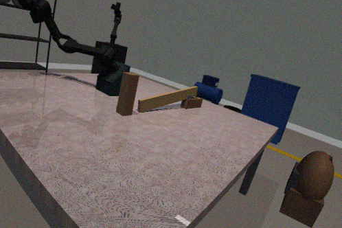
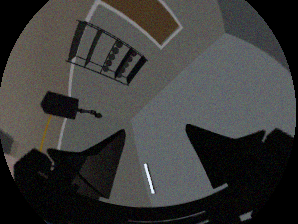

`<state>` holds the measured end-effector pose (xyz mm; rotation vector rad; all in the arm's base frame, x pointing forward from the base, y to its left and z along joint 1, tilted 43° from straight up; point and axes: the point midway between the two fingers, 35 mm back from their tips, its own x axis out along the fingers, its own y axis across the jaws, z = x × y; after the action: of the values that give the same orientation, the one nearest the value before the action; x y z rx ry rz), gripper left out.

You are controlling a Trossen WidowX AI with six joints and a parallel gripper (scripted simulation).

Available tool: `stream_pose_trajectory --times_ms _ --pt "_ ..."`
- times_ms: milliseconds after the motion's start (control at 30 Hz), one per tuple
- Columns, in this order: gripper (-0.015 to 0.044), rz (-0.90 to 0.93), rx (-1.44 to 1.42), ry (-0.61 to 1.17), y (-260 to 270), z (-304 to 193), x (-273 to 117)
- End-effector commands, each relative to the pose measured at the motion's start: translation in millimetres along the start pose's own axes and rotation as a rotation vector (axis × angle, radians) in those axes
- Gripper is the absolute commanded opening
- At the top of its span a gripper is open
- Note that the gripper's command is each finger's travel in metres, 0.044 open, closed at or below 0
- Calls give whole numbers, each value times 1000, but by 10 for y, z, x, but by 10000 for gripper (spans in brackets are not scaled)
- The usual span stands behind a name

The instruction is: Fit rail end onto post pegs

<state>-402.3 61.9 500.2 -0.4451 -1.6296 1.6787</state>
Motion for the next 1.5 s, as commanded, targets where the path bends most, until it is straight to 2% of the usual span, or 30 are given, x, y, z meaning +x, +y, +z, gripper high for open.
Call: stream_pose_trajectory --times_ms 0,233,567,967,1300,1467 --pt "426 -2 2 -1 -11 -4 -2" --pt "440 -99 65 -39 -448 -159 -100" --pt "440 -438 168 -65 -1690 -849 -640" --pt "440 -867 258 63 -2764 -2074 -1665" --pt "440 -1161 272 309 -3113 -3181 -2647" --pt "440 -1317 292 479 -3142 -3796 -3271"
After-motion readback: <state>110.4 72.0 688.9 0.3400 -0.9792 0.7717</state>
